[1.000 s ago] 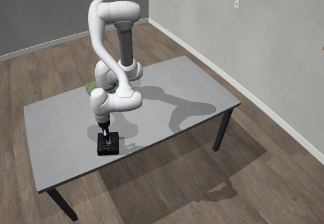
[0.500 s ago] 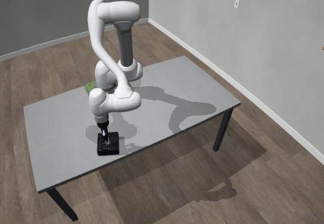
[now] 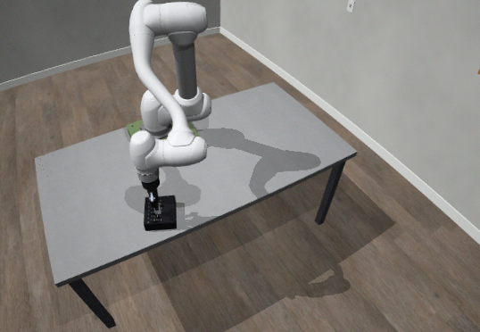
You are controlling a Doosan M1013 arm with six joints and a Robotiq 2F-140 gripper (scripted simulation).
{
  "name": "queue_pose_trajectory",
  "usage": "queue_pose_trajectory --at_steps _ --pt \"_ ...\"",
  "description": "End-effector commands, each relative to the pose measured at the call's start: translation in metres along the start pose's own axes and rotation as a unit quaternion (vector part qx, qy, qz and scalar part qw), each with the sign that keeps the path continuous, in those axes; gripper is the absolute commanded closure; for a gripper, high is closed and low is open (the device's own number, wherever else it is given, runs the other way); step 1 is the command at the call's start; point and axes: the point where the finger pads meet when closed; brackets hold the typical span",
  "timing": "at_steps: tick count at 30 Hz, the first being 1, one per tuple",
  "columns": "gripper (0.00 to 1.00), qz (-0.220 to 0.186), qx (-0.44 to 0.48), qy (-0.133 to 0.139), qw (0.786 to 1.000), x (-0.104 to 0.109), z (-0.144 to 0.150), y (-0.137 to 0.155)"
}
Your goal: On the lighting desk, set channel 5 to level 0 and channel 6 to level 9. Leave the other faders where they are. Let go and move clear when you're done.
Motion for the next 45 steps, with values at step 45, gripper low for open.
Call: queue_pose_trajectory --at_steps 45 --pt "0.9 0.0 0.0 0.0 1.0 0.0 0.001 -0.014"
Point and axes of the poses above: the point where the finger pads meet when closed, its own x axis back along the fingers, its own z axis across the jaws, y = z × x, and after that the axes turned 3 degrees about x, right-handed
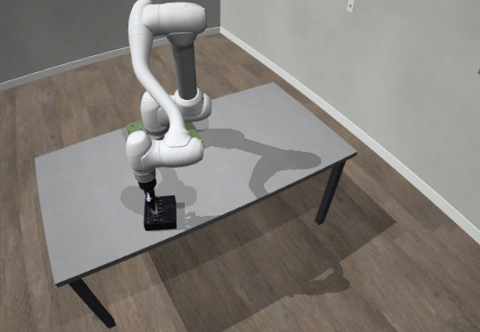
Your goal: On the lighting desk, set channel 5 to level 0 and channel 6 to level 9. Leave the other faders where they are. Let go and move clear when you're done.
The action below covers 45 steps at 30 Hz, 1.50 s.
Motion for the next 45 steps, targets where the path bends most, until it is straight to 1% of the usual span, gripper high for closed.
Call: queue_pose_trajectory --at_steps 1,24,45 --pt "0.9 0.0 0.0 0.0 1.0 0.0001 0.0 -0.0001" --pt "0.9 0.0 0.0 0.0 1.0 0.0001 0.0 -0.0001" --pt "0.9 0.0 0.0 0.0 1.0 0.0007 -0.0003 0.0059"
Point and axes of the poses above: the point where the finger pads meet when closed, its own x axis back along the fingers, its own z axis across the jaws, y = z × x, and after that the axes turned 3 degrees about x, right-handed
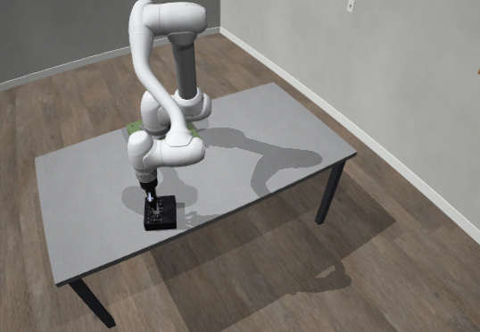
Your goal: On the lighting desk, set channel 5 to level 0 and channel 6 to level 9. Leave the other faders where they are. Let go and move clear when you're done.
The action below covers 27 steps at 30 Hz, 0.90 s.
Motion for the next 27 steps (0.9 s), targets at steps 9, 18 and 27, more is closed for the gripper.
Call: queue_pose_trajectory --at_steps 9,18,27 --pt "0.9 0.0 0.0 0.0 1.0 0.013 0.0 0.0" --pt "0.9 0.0 0.0 0.0 1.0 0.037 0.0 0.0" --pt "0.9 0.0 0.0 0.0 1.0 0.04 0.0 0.0"
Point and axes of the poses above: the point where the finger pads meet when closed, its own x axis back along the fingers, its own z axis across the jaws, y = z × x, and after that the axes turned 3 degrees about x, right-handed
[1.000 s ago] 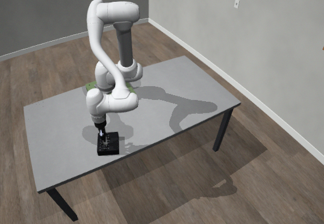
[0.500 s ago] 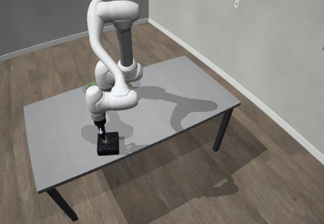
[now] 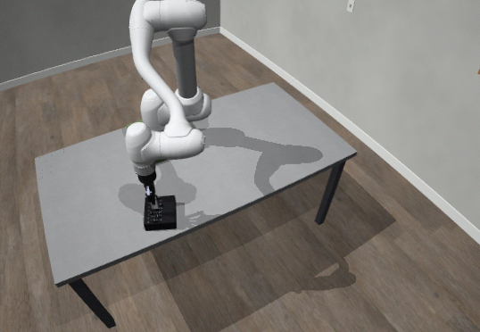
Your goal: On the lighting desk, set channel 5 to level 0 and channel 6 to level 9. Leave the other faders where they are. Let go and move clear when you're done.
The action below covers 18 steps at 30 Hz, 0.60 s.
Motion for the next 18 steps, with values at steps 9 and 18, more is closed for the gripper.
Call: queue_pose_trajectory --at_steps 9,18 --pt "0.9 0.0 -0.001 0.0 1.0 0.0001 0.0 0.0" --pt "0.9 0.0 -0.05 0.0 0.999 0.0 -0.0007 -0.0005"
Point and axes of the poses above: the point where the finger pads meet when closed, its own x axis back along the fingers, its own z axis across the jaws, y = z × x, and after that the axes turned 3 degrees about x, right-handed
